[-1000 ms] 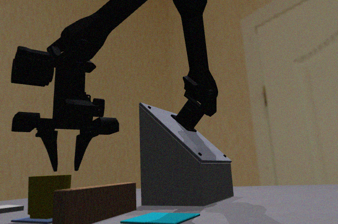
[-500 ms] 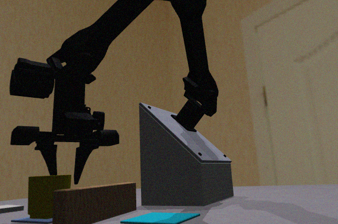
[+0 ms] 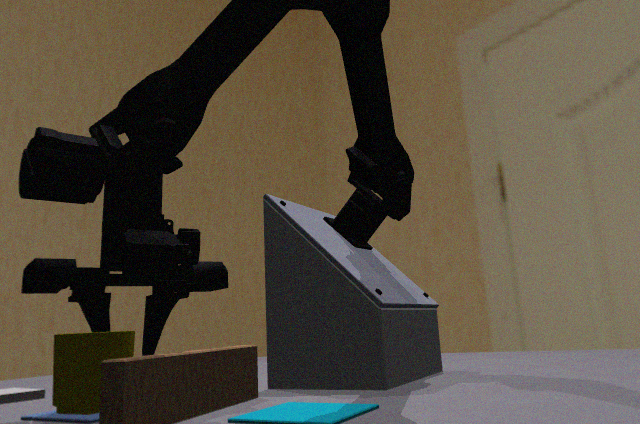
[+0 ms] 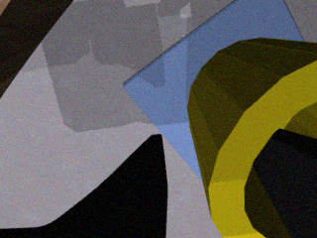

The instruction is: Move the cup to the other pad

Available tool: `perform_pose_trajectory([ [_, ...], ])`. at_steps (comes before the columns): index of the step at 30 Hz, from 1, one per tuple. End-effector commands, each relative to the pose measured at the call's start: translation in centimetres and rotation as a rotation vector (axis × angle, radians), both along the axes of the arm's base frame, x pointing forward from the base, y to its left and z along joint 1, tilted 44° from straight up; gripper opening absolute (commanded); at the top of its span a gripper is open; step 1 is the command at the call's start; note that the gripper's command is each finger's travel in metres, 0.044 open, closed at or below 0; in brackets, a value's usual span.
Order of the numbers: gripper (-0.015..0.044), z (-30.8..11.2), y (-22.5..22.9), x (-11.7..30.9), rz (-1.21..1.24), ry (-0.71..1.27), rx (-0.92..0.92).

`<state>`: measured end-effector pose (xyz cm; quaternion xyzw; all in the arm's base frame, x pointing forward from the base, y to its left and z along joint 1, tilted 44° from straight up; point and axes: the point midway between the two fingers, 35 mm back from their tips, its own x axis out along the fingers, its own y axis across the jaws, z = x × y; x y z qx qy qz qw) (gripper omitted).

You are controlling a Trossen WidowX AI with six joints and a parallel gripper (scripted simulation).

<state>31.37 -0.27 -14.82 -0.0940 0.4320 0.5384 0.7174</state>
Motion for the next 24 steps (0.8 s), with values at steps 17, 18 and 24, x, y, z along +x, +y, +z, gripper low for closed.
perform_pose_trajectory([
  [17, 0.004, 0.02, -0.02, 0.02, 0.0, -0.001, 0.0],
  [18, 0.0033, 0.02, -0.02, 0.02, 0.0, -0.001, 0.0],
  [24, 0.0, 0.15, -0.17, 0.04, 0.0, -0.001, -0.001],
])
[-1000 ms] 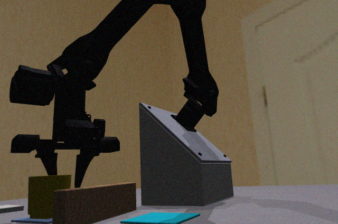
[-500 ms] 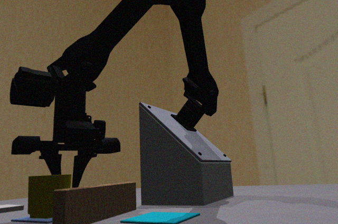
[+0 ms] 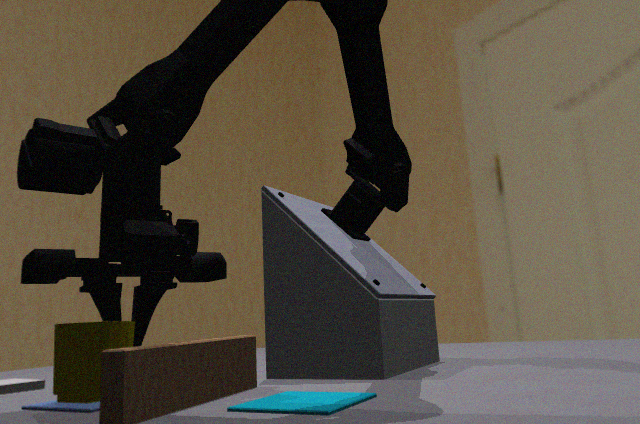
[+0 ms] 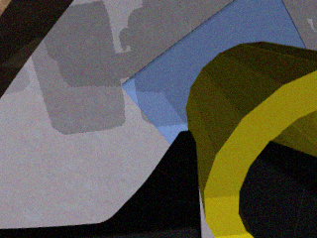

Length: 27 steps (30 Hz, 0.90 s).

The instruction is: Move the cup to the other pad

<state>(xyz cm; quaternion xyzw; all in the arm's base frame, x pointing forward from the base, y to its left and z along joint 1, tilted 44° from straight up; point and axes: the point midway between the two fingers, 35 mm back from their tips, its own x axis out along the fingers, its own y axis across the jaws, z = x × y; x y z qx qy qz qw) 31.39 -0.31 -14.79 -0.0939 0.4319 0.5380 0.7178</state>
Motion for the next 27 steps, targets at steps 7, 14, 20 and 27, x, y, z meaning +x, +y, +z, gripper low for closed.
perform_pose_trajectory([
  [7, 0.0, 1.8, -1.9, 0.1, 0.0, 0.0, -0.002],
  [14, 0.0, 4.0, -4.1, -0.1, -0.001, 0.001, -0.002],
  [20, 0.0, 5.5, -5.5, -0.2, -0.001, 0.001, 0.001],
  [27, 0.0, 5.3, -5.4, -0.2, -0.008, -0.001, 0.003],
])
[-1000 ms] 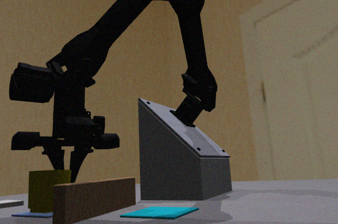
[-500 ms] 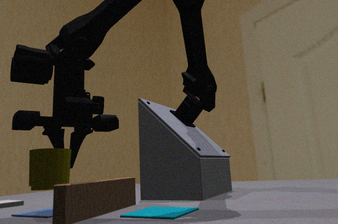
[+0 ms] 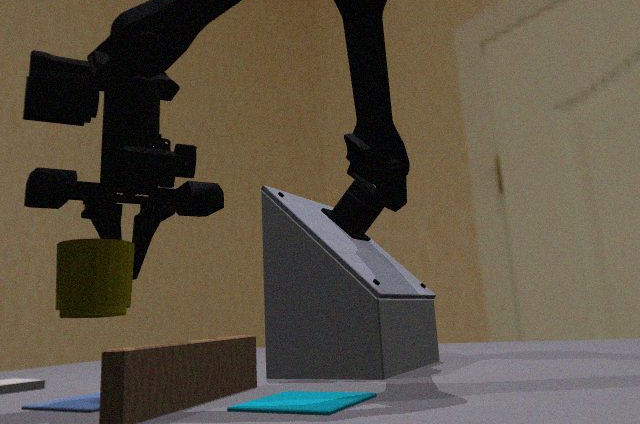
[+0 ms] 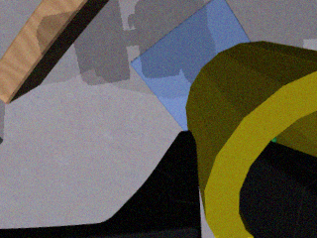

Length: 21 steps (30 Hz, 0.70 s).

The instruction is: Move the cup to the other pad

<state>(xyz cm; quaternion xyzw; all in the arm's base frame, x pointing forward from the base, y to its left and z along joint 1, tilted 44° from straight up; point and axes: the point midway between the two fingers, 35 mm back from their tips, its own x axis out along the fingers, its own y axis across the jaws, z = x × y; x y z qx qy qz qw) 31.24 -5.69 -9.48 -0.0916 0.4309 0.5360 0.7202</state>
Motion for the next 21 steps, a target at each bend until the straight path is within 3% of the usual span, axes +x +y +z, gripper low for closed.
perform_pose_trajectory([
  [1, 0.0, 0.0, 0.0, 0.0, -0.001, 0.001, 0.0],
  [21, 0.0, 1.2, 1.2, -0.2, 0.003, 0.002, 0.0],
])
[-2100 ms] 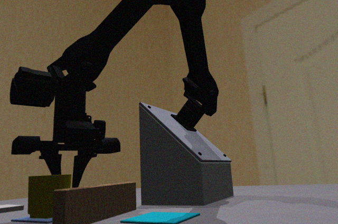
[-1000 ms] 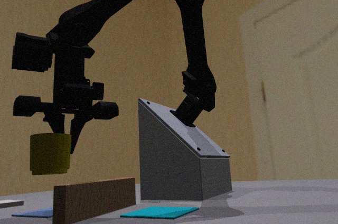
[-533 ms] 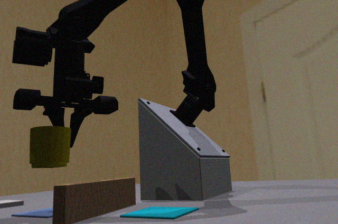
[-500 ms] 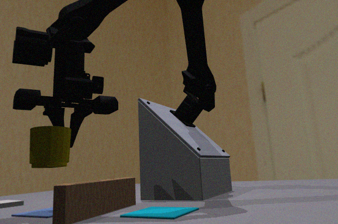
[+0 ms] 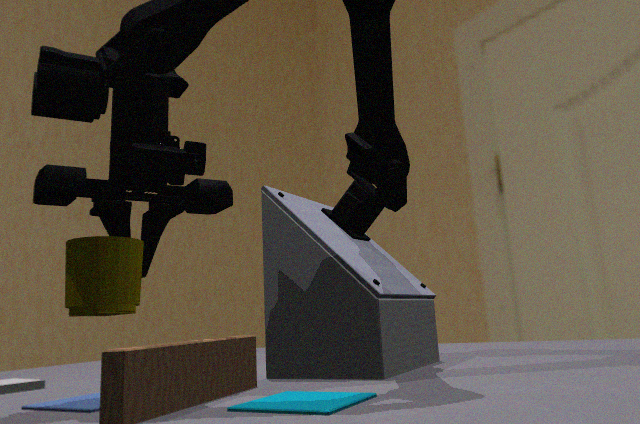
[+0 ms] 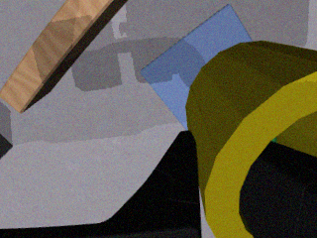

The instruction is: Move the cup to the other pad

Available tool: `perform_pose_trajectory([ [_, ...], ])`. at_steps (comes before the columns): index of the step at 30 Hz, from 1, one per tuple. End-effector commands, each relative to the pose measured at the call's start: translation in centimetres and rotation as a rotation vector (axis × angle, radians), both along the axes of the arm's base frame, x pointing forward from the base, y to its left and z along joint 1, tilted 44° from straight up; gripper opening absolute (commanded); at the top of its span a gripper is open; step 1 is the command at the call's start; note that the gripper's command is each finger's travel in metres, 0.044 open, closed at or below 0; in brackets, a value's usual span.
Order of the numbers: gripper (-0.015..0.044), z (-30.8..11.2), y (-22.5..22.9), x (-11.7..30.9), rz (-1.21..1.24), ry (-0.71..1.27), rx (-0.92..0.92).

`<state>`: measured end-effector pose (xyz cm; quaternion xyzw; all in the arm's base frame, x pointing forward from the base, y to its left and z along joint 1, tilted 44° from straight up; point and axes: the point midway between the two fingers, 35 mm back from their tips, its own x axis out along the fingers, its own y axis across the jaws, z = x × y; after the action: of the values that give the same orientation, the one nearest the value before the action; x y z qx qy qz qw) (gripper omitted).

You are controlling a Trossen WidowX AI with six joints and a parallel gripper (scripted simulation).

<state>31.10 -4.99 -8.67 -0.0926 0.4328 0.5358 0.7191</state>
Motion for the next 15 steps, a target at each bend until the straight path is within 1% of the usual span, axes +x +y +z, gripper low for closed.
perform_pose_trajectory([
  [1, 0.0, 0.5, 0.7, -0.1, 0.002, 0.0, 0.003],
  [15, 0.0, 2.6, 2.7, -0.4, 0.004, 0.001, 0.004],
])
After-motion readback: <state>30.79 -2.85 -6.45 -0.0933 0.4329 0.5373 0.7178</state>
